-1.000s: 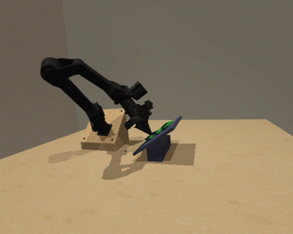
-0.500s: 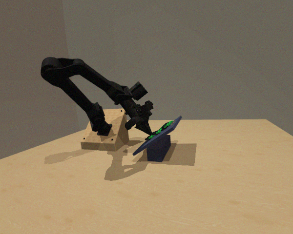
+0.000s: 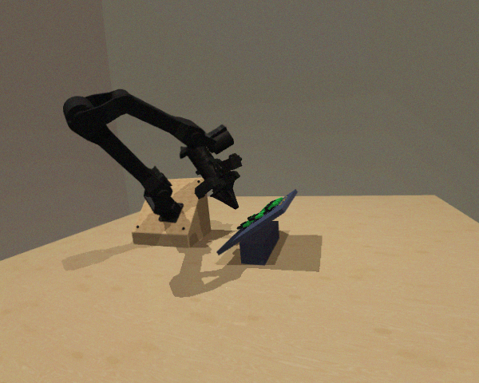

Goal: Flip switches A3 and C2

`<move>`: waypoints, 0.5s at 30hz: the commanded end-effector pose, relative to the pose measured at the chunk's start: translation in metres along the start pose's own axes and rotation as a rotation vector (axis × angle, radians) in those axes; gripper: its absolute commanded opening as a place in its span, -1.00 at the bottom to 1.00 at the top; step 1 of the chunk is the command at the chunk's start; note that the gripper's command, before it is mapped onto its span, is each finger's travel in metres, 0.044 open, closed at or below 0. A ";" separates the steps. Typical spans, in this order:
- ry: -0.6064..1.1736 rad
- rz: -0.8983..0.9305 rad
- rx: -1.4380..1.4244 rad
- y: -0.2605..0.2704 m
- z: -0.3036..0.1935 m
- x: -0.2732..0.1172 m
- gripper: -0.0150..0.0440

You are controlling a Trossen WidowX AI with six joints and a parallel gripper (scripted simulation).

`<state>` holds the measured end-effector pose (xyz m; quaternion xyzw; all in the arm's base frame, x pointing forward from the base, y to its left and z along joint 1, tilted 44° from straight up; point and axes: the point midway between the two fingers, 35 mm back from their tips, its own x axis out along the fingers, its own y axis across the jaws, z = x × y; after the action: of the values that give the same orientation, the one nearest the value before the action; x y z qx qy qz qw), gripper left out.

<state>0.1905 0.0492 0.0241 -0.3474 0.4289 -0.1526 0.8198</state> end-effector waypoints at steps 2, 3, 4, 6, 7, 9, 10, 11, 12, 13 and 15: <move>-0.009 0.001 0.016 -0.003 0.004 -0.022 -0.49; -0.009 0.001 0.016 -0.003 0.004 -0.022 -0.49; -0.009 0.001 0.016 -0.003 0.004 -0.022 -0.49; -0.009 0.002 0.016 -0.004 0.012 -0.023 -0.49; -0.009 0.002 0.016 -0.007 0.022 -0.025 -0.49; -0.010 0.001 0.016 -0.014 0.046 -0.028 -0.49; -0.010 0.000 0.017 -0.017 0.052 -0.029 -0.49; -0.010 0.000 0.017 -0.018 0.053 -0.029 -0.49; -0.010 0.000 0.017 -0.018 0.053 -0.029 -0.49; -0.010 0.000 0.017 -0.018 0.053 -0.029 -0.49; -0.010 0.000 0.017 -0.018 0.053 -0.029 -0.49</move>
<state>0.2139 0.0754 0.0703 -0.3386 0.4237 -0.1544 0.8258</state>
